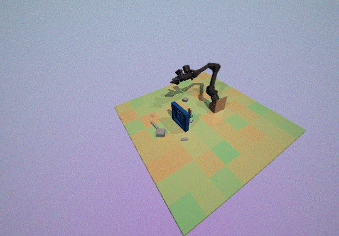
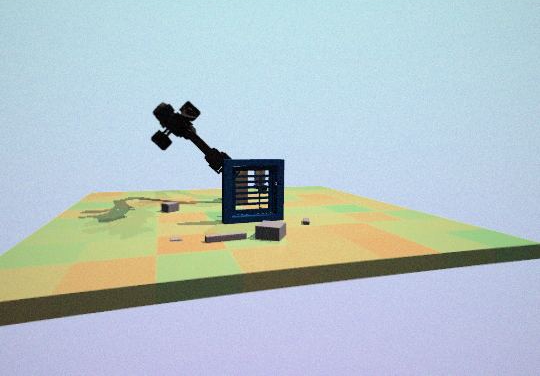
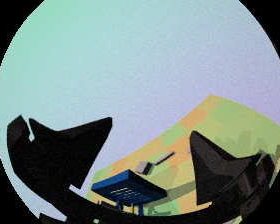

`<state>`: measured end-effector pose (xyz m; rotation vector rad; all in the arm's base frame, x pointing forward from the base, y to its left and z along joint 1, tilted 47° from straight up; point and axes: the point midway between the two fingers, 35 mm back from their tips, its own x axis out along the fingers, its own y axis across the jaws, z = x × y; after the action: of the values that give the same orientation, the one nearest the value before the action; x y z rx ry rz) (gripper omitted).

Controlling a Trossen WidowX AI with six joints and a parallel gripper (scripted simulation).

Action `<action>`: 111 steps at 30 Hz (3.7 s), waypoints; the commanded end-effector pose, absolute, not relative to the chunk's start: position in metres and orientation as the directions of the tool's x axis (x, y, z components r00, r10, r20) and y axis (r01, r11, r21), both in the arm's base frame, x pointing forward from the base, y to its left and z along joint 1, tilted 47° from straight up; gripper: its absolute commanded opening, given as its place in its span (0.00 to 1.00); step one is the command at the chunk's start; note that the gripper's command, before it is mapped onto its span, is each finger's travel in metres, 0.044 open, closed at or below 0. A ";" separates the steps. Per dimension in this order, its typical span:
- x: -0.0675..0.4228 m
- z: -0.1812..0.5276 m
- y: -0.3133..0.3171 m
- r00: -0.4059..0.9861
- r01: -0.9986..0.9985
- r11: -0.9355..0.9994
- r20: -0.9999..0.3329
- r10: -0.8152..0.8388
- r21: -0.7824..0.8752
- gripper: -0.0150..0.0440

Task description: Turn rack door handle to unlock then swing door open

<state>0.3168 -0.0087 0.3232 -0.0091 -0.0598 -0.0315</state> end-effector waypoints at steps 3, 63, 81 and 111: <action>0.320 0.320 -0.007 0.999 0.029 1.000 0.041 -0.029 -0.003 0.80; 0.358 0.099 0.112 0.292 0.100 0.934 -0.887 -0.358 -0.344 0.75; 0.333 0.072 0.134 0.106 -0.042 0.760 -0.759 -0.642 -0.649 0.75; 0.330 0.046 0.120 0.063 -0.116 0.671 -0.680 -0.730 -0.732 0.75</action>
<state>0.3293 0.1233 0.0478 -0.7469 1.4594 -0.5387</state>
